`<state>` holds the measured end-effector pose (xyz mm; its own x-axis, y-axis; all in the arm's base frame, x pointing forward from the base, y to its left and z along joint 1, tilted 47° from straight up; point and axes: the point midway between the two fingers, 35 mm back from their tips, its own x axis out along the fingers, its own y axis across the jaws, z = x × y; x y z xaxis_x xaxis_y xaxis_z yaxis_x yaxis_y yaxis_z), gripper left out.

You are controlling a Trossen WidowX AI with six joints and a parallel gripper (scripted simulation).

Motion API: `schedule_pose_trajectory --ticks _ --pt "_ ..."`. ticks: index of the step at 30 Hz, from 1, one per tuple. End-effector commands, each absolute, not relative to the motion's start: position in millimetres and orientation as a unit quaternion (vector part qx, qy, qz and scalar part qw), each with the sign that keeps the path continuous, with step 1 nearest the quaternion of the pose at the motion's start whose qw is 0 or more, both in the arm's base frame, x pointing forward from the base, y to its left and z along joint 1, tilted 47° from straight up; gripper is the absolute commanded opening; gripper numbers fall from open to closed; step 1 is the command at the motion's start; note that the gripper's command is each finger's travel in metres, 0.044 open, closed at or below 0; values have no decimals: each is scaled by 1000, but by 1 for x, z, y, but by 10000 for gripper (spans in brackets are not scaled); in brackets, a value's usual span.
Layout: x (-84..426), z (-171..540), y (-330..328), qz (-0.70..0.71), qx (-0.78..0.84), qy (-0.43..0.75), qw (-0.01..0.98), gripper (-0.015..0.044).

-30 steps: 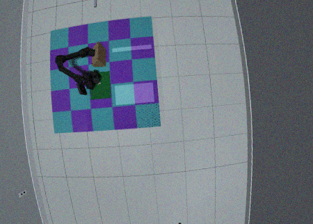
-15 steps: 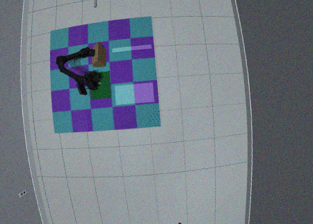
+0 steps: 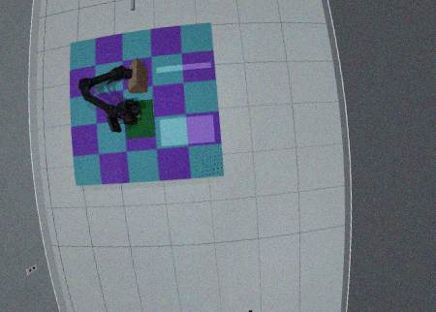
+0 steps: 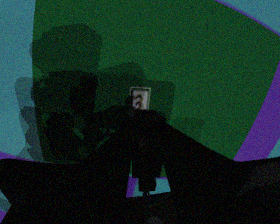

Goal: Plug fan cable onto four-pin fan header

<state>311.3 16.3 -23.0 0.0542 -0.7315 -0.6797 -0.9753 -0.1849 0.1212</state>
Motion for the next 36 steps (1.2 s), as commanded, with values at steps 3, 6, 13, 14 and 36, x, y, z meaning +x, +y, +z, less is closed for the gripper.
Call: schedule_pose_trajectory --ticks 3,6,13,14,36 --pt "310 -25 18 320 -699 610 193 0" --pt "310 -25 18 320 -699 610 193 0" --pt "310 -40 2 318 -698 611 195 0" --pt "310 -40 2 318 -698 611 195 0" --pt "313 -38 1 319 -698 611 194 0"
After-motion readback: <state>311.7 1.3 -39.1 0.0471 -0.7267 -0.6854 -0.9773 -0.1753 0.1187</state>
